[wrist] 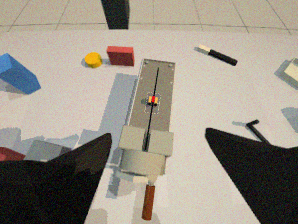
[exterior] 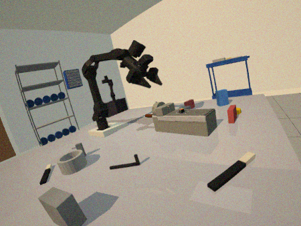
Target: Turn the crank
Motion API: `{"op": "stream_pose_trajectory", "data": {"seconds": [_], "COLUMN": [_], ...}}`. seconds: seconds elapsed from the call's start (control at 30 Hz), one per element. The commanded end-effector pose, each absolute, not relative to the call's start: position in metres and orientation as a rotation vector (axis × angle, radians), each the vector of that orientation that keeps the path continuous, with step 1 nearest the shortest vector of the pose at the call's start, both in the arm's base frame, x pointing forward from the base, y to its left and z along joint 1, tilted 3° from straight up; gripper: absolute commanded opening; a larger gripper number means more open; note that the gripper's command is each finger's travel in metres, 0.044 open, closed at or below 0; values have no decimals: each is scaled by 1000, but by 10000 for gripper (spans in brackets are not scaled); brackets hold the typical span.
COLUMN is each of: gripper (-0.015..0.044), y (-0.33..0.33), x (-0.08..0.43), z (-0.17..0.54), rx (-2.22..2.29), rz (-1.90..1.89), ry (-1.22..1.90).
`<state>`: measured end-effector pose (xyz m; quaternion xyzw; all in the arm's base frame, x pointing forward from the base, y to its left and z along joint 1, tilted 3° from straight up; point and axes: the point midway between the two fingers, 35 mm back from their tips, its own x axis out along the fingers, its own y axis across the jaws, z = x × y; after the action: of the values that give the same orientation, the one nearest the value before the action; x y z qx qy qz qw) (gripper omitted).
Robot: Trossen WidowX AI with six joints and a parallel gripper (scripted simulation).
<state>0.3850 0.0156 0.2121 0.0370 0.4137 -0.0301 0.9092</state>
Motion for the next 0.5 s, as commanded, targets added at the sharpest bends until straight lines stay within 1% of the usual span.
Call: {"op": "stream_pose_trajectory", "data": {"seconds": [0.0,0.2,0.3,0.47], "gripper": [440,440,440,440], "y": [6,-13,-13,-12], "x": [405,432,434,436], "z": [211,210,206,176], "rx": [53,19,19,19], "rz": [0,91,93,94], "ry": [871,873,873,873]}}
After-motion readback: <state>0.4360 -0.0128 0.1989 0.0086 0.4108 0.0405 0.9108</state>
